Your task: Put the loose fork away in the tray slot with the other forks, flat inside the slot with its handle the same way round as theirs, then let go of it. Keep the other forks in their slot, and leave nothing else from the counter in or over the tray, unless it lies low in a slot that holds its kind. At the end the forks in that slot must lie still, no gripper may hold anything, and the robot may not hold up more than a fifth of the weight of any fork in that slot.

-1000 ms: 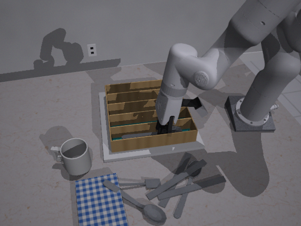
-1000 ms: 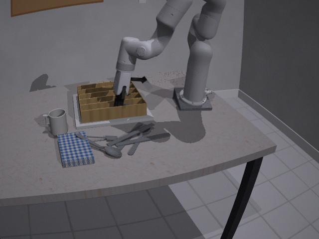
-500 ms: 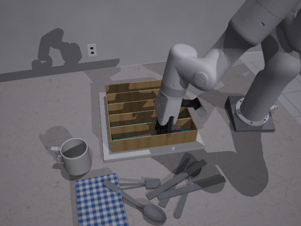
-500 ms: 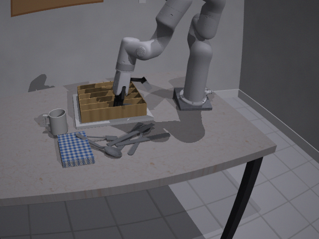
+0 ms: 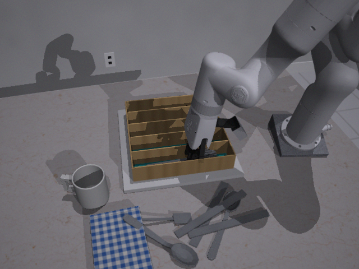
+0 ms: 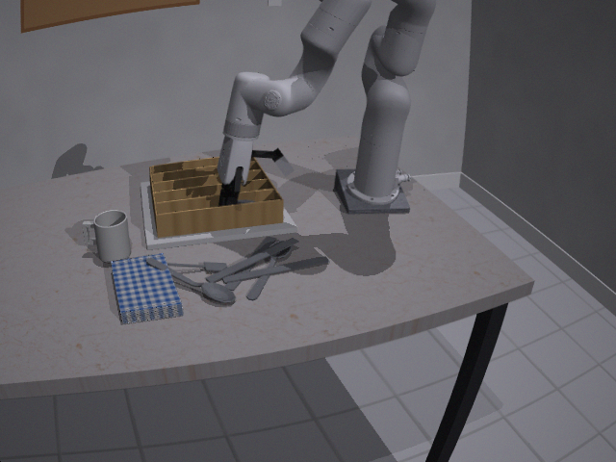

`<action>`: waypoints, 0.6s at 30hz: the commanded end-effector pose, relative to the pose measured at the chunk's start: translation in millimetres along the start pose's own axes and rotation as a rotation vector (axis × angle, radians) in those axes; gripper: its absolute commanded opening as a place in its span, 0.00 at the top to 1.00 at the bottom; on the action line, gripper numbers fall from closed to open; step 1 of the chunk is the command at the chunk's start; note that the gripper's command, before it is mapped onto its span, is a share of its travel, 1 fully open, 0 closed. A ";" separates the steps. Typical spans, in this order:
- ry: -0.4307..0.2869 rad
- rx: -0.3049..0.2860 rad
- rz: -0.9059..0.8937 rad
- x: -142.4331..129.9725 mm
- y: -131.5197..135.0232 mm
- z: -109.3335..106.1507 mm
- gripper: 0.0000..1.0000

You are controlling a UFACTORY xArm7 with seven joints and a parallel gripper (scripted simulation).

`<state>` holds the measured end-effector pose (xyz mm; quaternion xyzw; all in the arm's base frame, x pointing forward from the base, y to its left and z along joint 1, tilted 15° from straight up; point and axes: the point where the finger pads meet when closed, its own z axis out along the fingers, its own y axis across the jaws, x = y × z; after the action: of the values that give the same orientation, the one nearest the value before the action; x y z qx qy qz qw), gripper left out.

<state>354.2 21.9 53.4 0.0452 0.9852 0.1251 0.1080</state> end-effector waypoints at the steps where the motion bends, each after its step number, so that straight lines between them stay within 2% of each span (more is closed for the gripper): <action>1: 0.016 -0.006 -0.001 4.3 2.0 4.6 0.97; 2: 0.016 -0.006 -0.001 4.3 2.0 4.6 0.76; 18: 0.016 -0.006 -0.001 4.3 2.0 4.6 0.76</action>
<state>350.0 27.6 47.8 0.0408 0.9859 0.1291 0.0983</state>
